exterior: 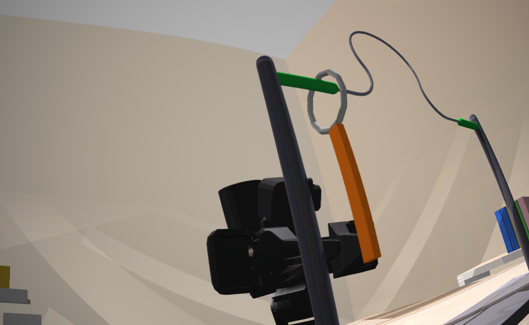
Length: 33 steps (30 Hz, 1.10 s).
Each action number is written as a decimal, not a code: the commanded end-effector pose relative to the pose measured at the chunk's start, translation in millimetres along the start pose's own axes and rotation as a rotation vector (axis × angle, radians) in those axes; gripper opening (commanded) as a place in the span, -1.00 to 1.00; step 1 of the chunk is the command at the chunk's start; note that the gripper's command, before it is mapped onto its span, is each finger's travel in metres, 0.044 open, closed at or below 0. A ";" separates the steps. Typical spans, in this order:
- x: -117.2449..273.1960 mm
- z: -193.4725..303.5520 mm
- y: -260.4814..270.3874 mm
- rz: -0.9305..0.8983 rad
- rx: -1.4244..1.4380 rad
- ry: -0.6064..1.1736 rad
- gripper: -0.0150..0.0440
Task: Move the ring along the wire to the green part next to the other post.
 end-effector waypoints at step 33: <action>-51.9 0.3 1.1 0.003 -0.001 -0.013 0.05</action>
Point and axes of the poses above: the point midway between the two fingers, 35 mm back from their tips, its own x axis back along the fingers, its own y axis across the jaws, z = x × y, the point moved 3 cm from there along x, back along the fingers, and after that the axes turned 4 degrees about -x, right-handed, at the moved point
